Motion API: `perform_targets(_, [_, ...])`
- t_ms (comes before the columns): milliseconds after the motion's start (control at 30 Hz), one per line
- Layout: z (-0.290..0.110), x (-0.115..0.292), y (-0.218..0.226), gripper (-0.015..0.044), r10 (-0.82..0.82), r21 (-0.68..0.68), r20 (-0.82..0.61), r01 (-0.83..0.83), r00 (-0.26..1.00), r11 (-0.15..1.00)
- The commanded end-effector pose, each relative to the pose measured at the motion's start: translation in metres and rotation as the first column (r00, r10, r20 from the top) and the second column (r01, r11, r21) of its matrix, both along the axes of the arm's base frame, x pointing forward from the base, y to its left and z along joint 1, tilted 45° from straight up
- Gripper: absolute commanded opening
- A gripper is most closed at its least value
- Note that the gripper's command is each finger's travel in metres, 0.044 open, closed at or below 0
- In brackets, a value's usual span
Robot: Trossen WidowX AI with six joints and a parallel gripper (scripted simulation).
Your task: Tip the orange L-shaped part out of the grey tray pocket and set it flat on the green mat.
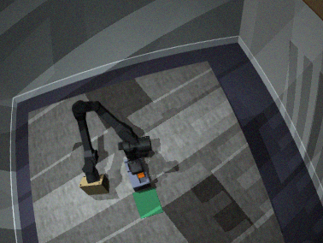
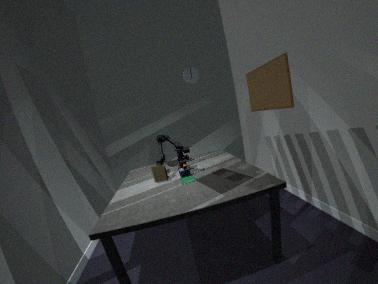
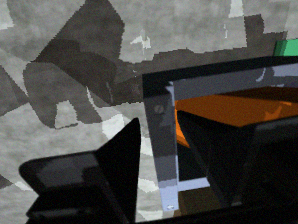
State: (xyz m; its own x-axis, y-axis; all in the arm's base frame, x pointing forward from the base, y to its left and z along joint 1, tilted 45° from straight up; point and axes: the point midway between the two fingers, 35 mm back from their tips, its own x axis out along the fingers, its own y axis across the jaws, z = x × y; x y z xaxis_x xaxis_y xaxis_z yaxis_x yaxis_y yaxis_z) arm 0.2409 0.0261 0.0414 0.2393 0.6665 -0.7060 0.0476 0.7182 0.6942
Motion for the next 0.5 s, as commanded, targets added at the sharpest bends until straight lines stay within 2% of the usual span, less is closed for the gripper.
perform_targets(0, [-0.0024, -0.0017, 0.0011, 0.018, -0.002, 0.003, -0.011, 0.002, 1.0, 1.0])
perform_targets(467, [0.0018, -0.0005, 0.0001, 0.018, 0.0, 0.0, -0.002, 0.0, 1.0, 1.0])
